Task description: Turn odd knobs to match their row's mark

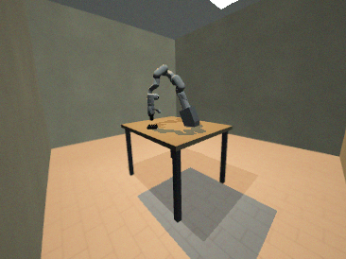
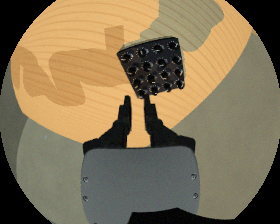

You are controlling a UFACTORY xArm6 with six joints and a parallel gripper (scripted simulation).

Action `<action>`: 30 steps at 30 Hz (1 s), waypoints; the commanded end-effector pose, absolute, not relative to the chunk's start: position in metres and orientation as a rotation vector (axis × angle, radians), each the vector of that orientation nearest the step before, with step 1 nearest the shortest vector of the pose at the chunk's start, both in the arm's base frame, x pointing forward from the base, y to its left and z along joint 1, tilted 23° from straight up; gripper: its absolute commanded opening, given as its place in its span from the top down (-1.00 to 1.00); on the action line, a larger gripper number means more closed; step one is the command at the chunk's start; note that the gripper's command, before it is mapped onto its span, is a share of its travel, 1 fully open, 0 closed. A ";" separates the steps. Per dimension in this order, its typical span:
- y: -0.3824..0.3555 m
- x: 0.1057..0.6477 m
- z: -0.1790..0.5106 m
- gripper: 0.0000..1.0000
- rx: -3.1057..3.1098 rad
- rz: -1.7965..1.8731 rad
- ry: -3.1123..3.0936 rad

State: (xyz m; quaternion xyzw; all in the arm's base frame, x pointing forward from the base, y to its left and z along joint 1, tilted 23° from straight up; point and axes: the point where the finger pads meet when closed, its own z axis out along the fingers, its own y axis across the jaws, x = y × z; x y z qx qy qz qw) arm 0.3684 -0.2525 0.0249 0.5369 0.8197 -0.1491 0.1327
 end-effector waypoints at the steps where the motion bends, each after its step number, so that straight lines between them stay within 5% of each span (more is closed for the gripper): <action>1: -0.253 0.370 0.026 0.61 1.556 -0.431 2.376; 30: -0.254 0.370 0.023 0.61 1.556 -0.432 2.376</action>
